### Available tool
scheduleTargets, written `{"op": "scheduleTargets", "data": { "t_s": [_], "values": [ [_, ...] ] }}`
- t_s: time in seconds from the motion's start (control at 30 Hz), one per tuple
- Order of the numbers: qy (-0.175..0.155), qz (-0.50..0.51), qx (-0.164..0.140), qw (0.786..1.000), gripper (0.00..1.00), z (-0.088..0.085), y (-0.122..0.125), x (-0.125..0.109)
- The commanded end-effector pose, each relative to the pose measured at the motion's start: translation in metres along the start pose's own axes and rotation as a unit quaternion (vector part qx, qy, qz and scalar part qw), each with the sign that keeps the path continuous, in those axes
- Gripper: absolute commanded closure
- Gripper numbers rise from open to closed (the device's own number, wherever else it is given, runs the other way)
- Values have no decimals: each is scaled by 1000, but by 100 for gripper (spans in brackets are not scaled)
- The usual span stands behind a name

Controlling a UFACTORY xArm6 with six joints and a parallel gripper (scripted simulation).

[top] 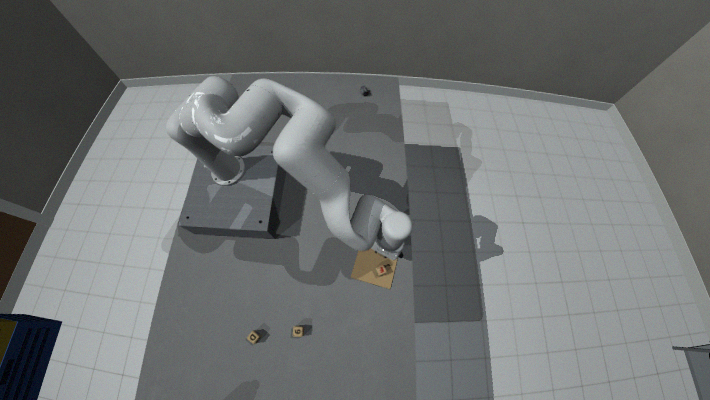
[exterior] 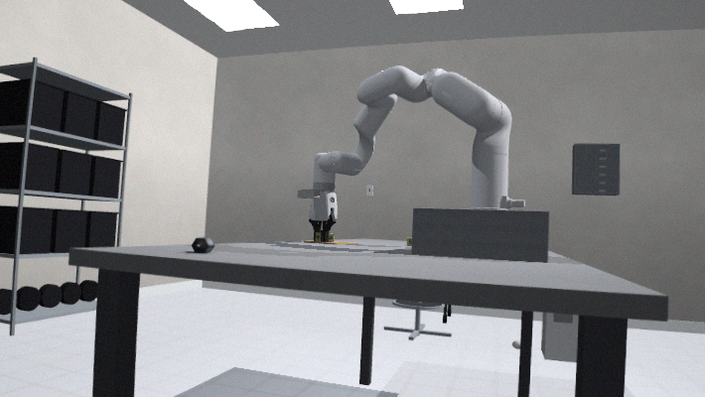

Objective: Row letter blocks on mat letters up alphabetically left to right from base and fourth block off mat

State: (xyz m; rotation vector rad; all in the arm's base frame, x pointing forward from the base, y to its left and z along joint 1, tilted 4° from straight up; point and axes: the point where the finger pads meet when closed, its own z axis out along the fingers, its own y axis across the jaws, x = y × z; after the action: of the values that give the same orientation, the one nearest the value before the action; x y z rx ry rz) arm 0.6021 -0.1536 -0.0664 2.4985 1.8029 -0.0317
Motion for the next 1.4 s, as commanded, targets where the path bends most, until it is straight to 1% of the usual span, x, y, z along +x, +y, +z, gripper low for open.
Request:
{"op": "scheduleTargets", "data": {
  "t_s": [0.0,0.83,0.87,0.93,0.97,1.03,1.07,1.13,1.17,1.23,1.27,1.37],
  "values": [
    [0,0,-2,1000,72,-2,2,0],
    [0,0,-2,1000,72,-2,2,0],
    [0,0,-2,1000,68,-2,2,0],
    [0,0,-2,1000,68,-2,2,0],
    [0,0,-2,1000,64,-2,2,0],
    [0,0,-2,1000,64,-2,2,0],
    [0,0,-2,1000,60,-2,2,0],
    [0,0,-2,1000,60,-2,2,0],
    [0,0,-2,1000,56,-2,2,0],
    [0,0,-2,1000,56,-2,2,0],
    [0,0,-2,1000,52,-2,2,0],
    [0,0,-2,1000,52,-2,2,0]
  ]
}}
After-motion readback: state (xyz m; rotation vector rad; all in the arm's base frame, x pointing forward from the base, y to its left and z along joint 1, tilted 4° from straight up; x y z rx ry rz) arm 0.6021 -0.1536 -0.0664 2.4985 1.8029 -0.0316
